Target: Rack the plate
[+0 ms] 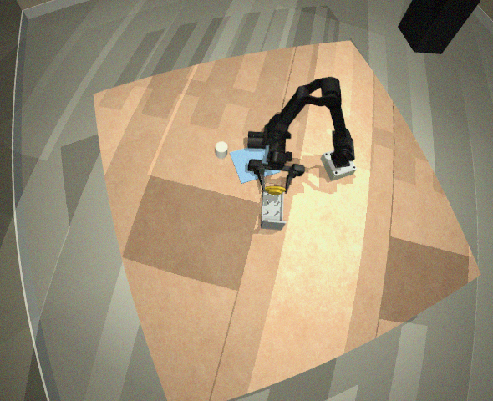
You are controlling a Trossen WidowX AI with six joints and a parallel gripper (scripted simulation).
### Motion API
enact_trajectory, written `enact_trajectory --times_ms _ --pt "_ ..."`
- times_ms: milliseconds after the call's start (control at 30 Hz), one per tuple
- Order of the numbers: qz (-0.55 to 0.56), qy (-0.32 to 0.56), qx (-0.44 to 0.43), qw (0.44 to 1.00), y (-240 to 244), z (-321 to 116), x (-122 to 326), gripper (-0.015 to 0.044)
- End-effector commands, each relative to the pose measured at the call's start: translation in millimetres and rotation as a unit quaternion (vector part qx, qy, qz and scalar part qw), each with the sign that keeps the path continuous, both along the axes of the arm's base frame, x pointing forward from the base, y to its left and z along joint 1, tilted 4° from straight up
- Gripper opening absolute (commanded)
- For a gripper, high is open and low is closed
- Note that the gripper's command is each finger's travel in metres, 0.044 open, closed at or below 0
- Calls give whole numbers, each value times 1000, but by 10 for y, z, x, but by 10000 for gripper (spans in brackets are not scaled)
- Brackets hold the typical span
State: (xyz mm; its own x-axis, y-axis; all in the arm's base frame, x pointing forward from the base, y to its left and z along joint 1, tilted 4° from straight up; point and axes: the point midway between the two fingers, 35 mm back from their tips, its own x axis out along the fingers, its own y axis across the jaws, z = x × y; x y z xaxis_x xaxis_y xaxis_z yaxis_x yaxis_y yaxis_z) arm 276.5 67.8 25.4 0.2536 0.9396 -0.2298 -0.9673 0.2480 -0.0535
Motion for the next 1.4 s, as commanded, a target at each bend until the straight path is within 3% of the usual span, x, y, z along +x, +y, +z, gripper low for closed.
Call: enact_trajectory --times_ms 0,1000,1367 --pt "1 2 3 1000 67 7 -1 0" --pt "1 -2 0 1000 158 -151 36 0" --pt "1 -2 -1 1000 158 -155 33 289"
